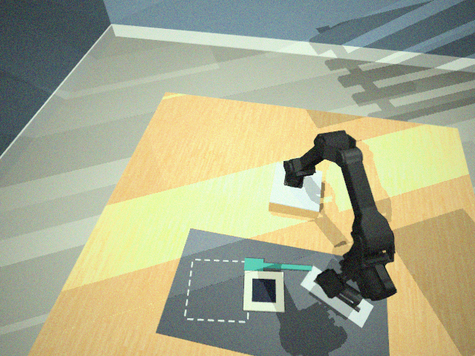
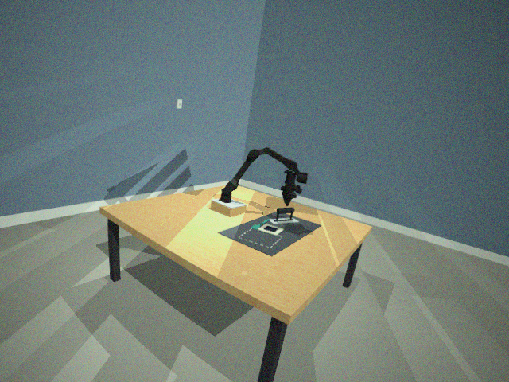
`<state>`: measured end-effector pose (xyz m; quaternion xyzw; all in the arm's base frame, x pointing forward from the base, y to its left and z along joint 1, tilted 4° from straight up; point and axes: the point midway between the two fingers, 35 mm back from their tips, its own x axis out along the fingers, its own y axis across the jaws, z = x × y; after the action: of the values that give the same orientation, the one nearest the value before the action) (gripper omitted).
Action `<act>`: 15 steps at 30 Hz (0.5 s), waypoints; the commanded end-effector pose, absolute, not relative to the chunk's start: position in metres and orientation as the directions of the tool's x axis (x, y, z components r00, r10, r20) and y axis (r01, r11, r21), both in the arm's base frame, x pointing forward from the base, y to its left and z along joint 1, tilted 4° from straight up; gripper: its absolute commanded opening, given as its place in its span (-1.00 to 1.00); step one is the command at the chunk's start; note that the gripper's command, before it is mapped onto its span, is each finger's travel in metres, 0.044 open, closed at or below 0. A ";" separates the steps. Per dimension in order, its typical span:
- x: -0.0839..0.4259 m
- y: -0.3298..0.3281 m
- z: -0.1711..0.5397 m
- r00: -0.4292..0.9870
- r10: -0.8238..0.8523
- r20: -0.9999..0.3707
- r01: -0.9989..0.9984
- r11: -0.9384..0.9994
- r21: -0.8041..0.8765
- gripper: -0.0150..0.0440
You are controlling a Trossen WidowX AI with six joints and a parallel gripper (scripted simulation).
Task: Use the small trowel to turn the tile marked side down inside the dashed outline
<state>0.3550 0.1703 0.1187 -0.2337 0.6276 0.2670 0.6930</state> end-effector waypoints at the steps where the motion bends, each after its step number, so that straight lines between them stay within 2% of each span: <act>1: 0.355 0.170 0.119 0.070 0.075 -0.995 -0.570 0.822 0.022 0.42; 15: 0.356 0.170 0.119 0.070 0.074 -0.995 -0.125 0.990 0.065 0.42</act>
<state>0.3556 0.1705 0.1191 -0.0486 0.6750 0.0976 0.7297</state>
